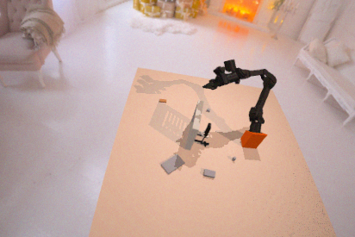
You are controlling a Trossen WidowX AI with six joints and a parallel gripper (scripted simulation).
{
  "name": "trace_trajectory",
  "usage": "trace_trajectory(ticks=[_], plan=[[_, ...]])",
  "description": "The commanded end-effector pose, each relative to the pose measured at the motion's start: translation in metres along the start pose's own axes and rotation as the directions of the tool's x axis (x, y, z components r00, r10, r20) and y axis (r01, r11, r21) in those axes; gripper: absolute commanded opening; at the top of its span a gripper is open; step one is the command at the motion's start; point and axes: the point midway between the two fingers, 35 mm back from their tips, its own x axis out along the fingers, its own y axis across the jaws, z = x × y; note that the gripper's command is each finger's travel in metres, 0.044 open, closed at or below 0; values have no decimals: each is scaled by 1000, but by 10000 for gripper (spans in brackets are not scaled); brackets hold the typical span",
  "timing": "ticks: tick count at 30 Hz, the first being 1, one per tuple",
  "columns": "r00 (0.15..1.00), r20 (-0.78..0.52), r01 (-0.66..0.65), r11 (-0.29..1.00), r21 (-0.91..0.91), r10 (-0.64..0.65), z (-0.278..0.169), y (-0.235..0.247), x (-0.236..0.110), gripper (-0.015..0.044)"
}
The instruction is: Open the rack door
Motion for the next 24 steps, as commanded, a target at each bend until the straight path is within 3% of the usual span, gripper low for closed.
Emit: trace_trajectory(ticks=[1, 16, 24], plan=[[994, -104, 39, 999, 28, -36, -14, 3, 15, 293], [893, -414, 205, 978, 30, -174, -64, 14, 48, 293], [808, -529, 253, 964, -81, -257, -93, 21, 59, 293]])
